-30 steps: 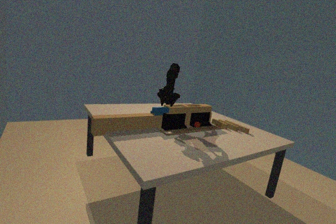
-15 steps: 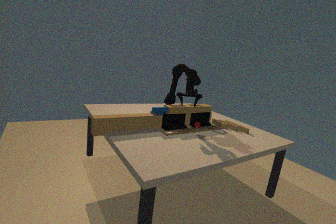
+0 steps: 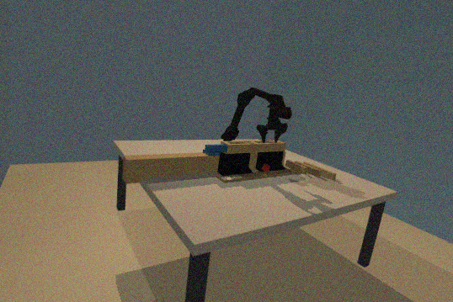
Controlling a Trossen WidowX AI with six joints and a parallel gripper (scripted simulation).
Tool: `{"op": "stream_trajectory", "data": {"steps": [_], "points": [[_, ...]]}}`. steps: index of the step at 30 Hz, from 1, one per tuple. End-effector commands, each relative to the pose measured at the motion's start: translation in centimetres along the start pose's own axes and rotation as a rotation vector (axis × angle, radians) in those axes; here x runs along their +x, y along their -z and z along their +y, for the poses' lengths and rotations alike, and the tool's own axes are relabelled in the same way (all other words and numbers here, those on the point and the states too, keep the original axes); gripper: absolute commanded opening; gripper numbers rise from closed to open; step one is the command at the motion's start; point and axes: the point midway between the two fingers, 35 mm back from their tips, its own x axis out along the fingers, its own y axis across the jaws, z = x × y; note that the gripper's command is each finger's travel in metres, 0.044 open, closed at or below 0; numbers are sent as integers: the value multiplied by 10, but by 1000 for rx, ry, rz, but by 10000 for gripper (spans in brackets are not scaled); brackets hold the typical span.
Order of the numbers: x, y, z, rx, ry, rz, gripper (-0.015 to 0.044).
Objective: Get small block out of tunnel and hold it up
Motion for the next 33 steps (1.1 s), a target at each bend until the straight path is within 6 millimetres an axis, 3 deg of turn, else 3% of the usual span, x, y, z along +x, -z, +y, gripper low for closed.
{"op": "stream_trajectory", "data": {"steps": [1, 33], "points": [[2, 0, 3, -15, -1, 7, 440], [54, -10, 5, -15, -1, 7, 440]]}}
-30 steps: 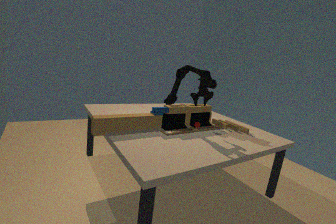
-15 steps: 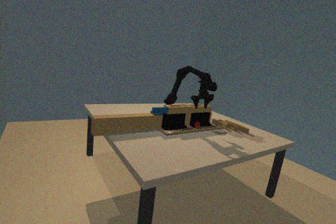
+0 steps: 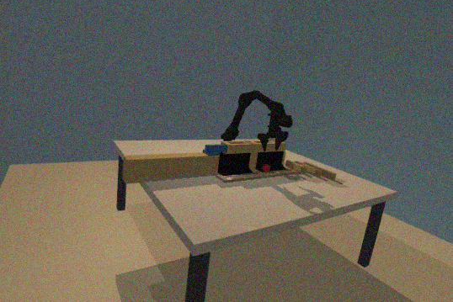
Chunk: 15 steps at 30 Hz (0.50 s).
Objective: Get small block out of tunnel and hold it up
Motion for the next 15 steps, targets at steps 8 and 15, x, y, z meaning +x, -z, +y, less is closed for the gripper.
{"op": "stream_trajectory", "data": {"steps": [8, 15], "points": [[22, 1, 0, -1, 0, 13, 440], [34, 0, 0, -1, 0, 13, 440]]}}
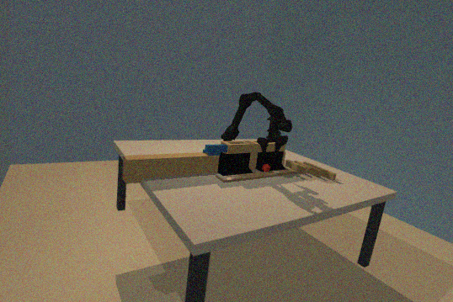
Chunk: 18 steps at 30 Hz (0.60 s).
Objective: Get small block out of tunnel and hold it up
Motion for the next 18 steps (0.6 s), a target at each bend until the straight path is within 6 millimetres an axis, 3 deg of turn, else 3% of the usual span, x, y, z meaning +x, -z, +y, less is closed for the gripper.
{"op": "stream_trajectory", "data": {"steps": [1, 18], "points": [[11, 2, 0, 2, 0, 13, 440], [39, 4, 0, 2, 0, 13, 440]]}}
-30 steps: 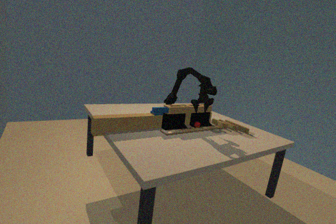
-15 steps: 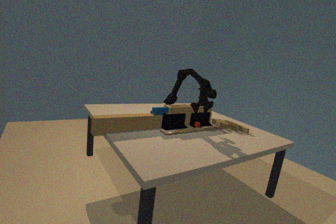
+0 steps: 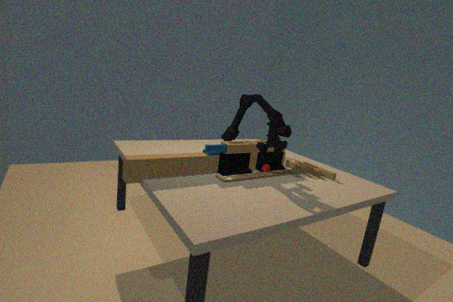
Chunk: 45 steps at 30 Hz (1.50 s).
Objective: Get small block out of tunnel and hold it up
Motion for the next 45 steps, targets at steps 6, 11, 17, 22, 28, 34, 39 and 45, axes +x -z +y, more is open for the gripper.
{"op": "stream_trajectory", "data": {"steps": [6, 11, 17, 22, 28, 34, 39, 45], "points": [[19, 4, 0, 4, 1, 13, 440], [27, 6, -1, 4, 1, 13, 440], [37, 7, -1, 4, 1, 13, 440], [44, 9, -1, 4, 1, 14, 440], [54, 12, -1, 5, 1, 14, 440], [63, 14, -2, 5, 1, 14, 440], [60, 11, -2, 0, 0, 3, 414], [60, 11, -2, 0, 0, 3, 256]]}}
